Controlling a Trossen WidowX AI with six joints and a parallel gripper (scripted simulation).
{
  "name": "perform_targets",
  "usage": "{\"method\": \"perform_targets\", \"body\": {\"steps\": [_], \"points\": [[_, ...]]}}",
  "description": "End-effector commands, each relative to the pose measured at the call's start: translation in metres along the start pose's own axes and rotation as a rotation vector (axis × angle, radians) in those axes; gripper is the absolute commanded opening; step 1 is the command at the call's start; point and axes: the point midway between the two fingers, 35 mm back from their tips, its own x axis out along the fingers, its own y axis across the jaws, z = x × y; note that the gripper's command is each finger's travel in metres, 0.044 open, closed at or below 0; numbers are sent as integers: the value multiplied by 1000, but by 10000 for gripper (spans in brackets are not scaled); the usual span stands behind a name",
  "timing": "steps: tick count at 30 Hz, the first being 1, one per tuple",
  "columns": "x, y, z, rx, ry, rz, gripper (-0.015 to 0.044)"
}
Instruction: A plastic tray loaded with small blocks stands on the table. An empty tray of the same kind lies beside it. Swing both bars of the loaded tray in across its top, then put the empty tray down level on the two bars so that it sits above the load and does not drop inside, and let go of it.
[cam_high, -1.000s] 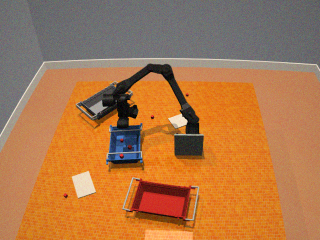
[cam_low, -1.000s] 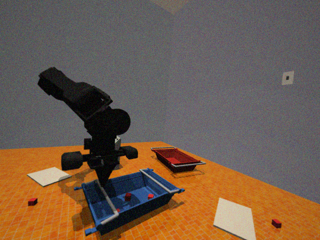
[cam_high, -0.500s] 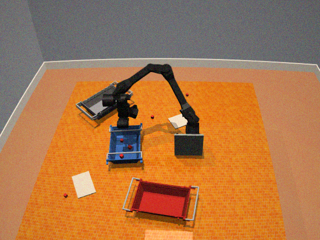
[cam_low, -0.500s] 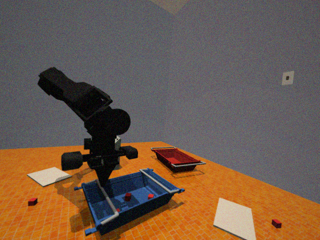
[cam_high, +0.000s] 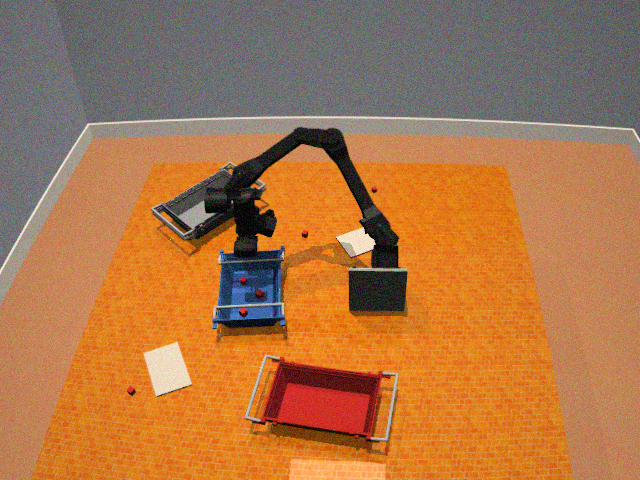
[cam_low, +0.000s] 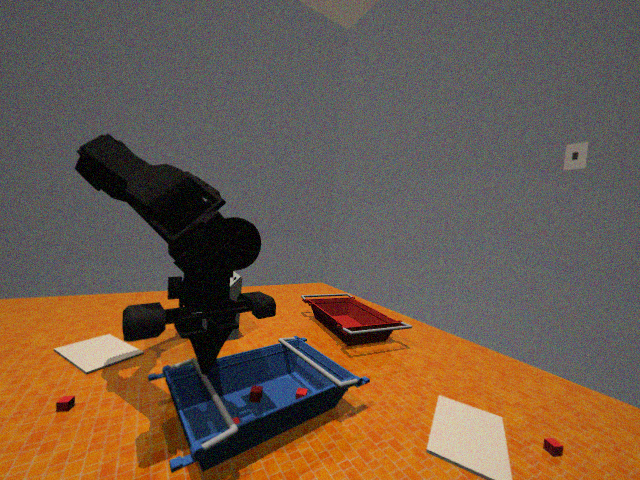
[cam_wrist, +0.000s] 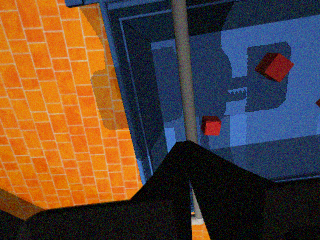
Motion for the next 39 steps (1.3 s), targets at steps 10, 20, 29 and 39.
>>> {"method": "perform_targets", "body": {"steps": [10,20,29,39], "points": [[0,0,0,0,0,0,0],[0,-1,0,-8,1,-1,210],[-18,-116,-3,-676,61,-72,440],[-44,-259,52,-1557,114,-78,440]]}}
